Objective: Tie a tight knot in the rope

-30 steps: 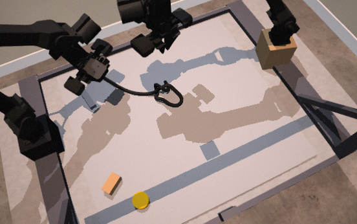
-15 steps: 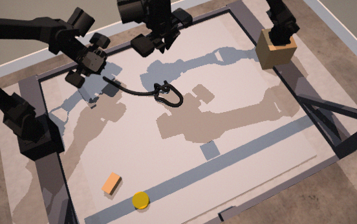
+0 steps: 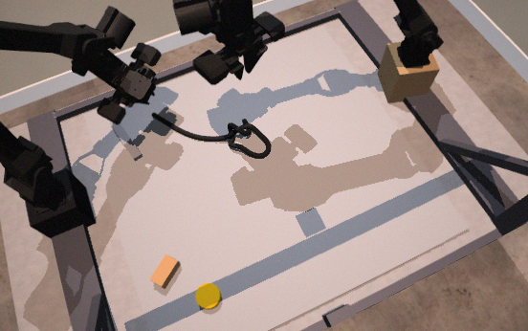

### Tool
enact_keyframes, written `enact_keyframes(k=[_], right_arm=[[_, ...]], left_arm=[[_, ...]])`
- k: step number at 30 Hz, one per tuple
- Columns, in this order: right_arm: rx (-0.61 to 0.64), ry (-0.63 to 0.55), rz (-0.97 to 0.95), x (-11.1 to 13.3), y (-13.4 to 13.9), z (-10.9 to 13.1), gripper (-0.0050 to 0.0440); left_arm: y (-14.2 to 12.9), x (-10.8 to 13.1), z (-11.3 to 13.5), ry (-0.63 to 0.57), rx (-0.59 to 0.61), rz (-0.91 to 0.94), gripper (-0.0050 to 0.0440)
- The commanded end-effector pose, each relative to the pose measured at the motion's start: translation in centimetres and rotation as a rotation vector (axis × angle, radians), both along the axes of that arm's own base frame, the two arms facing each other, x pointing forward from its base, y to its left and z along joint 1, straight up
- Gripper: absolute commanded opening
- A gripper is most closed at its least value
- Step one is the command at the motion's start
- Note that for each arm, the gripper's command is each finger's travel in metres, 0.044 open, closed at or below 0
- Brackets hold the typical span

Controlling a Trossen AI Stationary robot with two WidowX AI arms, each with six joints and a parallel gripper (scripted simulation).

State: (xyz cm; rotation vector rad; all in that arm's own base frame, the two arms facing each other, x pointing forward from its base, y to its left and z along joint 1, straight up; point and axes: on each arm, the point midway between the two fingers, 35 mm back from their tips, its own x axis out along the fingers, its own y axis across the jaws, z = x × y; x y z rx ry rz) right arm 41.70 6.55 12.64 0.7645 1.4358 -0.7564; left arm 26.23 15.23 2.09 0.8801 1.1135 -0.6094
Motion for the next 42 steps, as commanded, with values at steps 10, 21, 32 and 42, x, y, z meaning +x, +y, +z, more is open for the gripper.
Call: enact_keyframes(k=[10, 21, 32, 42], right_arm=[[0.0, -0.031, -0.005, 1.0, 0.1, -2.5, 0.014], [0.0, -0.031, -0.006, 1.3, 0.1, -10.4, 0.014], [0.0, -0.03, -0.006, 0.8, 0.0, -14.0, 0.014], [0.0, -0.03, -0.006, 0.8, 0.0, -14.0, 0.014]], left_arm=[[0.3, 0.4, -0.2, -0.019, 0.008, -0.004, 0.01], [0.3, 0.5, -1.6, -0.018, 0.008, -0.004, 0.01], [0.3, 0.4, -2.2, -0.018, 0.008, -0.004, 0.01], [0.3, 0.4, -2.5, -0.018, 0.008, -0.004, 0.01]])
